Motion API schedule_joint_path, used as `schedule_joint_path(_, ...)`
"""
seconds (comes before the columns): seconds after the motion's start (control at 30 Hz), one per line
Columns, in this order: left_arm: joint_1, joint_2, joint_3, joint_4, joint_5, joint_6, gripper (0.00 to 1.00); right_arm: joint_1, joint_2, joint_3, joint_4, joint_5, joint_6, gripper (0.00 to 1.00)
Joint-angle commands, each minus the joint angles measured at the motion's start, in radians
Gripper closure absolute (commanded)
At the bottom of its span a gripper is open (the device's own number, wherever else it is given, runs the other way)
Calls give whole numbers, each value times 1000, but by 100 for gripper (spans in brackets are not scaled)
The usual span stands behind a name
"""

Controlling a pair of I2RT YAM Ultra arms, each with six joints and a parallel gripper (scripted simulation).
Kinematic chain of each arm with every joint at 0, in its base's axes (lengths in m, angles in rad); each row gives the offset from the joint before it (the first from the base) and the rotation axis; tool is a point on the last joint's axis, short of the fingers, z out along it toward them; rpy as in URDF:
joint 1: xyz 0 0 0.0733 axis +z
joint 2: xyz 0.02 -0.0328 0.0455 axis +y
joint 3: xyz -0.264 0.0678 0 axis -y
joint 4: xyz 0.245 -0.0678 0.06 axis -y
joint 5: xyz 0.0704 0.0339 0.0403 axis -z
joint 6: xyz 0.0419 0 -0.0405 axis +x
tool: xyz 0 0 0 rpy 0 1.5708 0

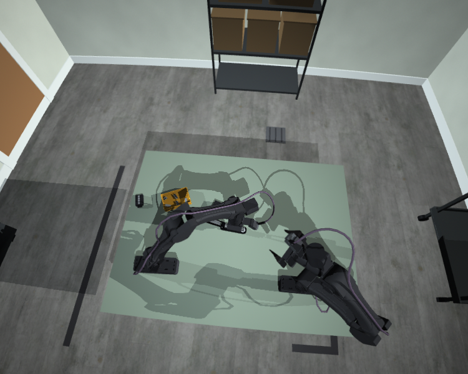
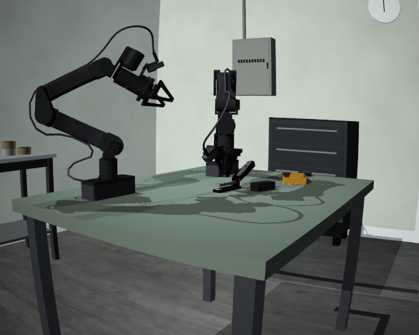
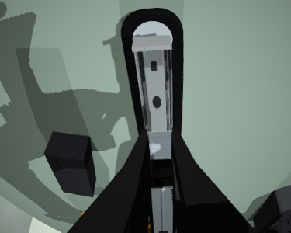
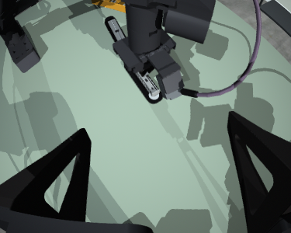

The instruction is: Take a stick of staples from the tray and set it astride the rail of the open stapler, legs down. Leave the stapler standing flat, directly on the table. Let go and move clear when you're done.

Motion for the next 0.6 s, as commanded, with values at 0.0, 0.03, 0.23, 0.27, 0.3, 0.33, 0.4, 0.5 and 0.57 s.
schedule_joint_path(0.0, 16, 13, -10, 23, 0, 8, 94, -7, -19, 4, 4, -5, -2, 0)
schedule_joint_path(0.03, 16, 14, -10, 23, 0, 7, 94, -7, -19, 4, 4, -5, -2, 0)
schedule_joint_path(0.23, 16, 5, 2, 23, -1, 7, 94, -7, -19, 4, 4, -5, -2, 0)
schedule_joint_path(0.27, 16, 5, 2, 23, -1, 7, 94, -7, -19, 4, 4, -5, -2, 0)
schedule_joint_path(0.3, 16, 5, 2, 23, -1, 7, 94, -7, -19, 4, 4, -5, -2, 0)
schedule_joint_path(0.33, 10, 6, 3, 23, 0, 2, 94, -7, -19, 4, 4, -5, -2, 0)
schedule_joint_path(0.4, 10, 6, 3, 23, 0, 2, 94, -7, -19, 4, 4, -5, -2, 0)
schedule_joint_path(0.5, 21, -24, -27, 58, 0, -4, 94, -7, -19, 4, 4, -5, -2, 0)
schedule_joint_path(0.57, 21, -24, -28, 60, 0, -4, 94, -7, -19, 4, 4, -5, -2, 0)
